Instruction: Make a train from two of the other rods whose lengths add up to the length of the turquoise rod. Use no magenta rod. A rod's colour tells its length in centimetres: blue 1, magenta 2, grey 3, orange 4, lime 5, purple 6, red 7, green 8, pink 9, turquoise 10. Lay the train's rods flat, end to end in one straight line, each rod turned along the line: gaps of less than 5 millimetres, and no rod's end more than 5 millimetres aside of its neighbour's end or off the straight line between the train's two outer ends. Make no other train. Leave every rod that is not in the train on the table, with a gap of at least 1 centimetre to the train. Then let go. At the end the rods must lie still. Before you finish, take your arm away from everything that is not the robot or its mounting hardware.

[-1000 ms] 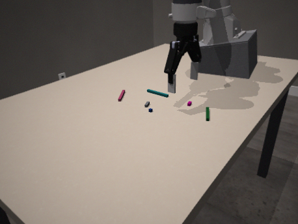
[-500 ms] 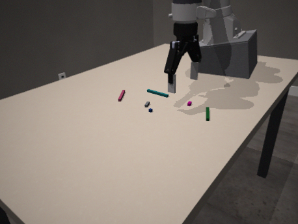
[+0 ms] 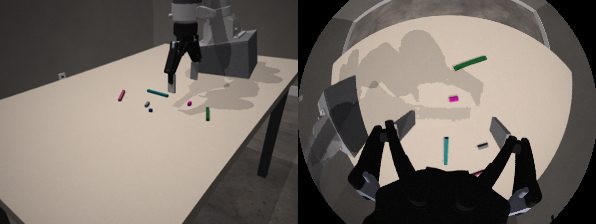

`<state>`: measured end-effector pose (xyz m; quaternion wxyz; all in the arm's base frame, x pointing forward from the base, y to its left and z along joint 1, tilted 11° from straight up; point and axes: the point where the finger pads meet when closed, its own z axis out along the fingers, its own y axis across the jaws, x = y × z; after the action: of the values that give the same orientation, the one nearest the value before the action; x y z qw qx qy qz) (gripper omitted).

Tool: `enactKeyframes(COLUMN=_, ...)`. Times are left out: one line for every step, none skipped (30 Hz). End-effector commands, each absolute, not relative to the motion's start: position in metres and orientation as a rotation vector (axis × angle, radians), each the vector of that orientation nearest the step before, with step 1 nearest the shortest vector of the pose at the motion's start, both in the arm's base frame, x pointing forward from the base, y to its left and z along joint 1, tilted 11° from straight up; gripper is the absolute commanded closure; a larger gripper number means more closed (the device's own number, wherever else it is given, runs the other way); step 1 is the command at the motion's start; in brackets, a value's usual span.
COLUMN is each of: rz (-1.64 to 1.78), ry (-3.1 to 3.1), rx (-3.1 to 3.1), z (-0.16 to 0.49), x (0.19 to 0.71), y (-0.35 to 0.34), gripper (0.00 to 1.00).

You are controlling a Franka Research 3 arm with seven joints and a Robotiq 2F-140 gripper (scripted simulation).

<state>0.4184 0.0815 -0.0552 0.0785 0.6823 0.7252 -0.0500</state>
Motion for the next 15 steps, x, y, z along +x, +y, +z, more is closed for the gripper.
enactKeyframes(rz=-0.150, ry=2.127, rx=2.083, z=-0.055, x=0.420, y=0.080, gripper=0.00)
enactKeyframes(rz=-0.148, ry=2.080, rx=2.128, z=-0.055, x=0.422, y=0.079, gripper=0.00)
enactKeyframes(rz=-0.144, ry=2.013, rx=2.187, z=-0.055, x=0.424, y=0.078, gripper=0.00)
enactKeyframes(rz=-0.140, ry=1.957, rx=2.234, z=-0.055, x=0.426, y=0.077, gripper=0.00)
enactKeyframes(rz=-0.139, ry=1.934, rx=2.253, z=-0.055, x=0.427, y=0.076, gripper=0.00)
enactKeyframes(rz=-0.138, ry=1.909, rx=2.273, z=-0.055, x=0.428, y=0.076, gripper=0.00)
enactKeyframes(rz=-0.138, ry=1.909, rx=2.273, z=-0.055, x=0.428, y=0.076, gripper=0.00)
enactKeyframes(rz=-0.138, ry=1.909, rx=2.273, z=-0.055, x=0.428, y=0.076, gripper=0.00)
enactKeyframes(rz=-0.134, ry=1.844, rx=2.323, z=-0.055, x=0.430, y=0.074, gripper=0.00)
enactKeyframes(rz=-0.132, ry=1.822, rx=2.339, z=-0.055, x=0.430, y=0.074, gripper=0.00)
enactKeyframes(rz=-0.131, ry=1.799, rx=2.356, z=-0.055, x=0.431, y=0.073, gripper=0.00)
enactKeyframes(rz=-0.129, ry=1.776, rx=2.372, z=-0.055, x=0.432, y=0.073, gripper=0.00)
enactKeyframes(rz=-0.128, ry=1.752, rx=2.389, z=-0.055, x=0.433, y=0.072, gripper=0.00)
enactKeyframes(rz=-0.126, ry=1.729, rx=2.404, z=-0.055, x=0.433, y=0.072, gripper=0.00)
enactKeyframes(rz=-0.125, ry=1.706, rx=2.420, z=-0.055, x=0.434, y=0.072, gripper=0.00)
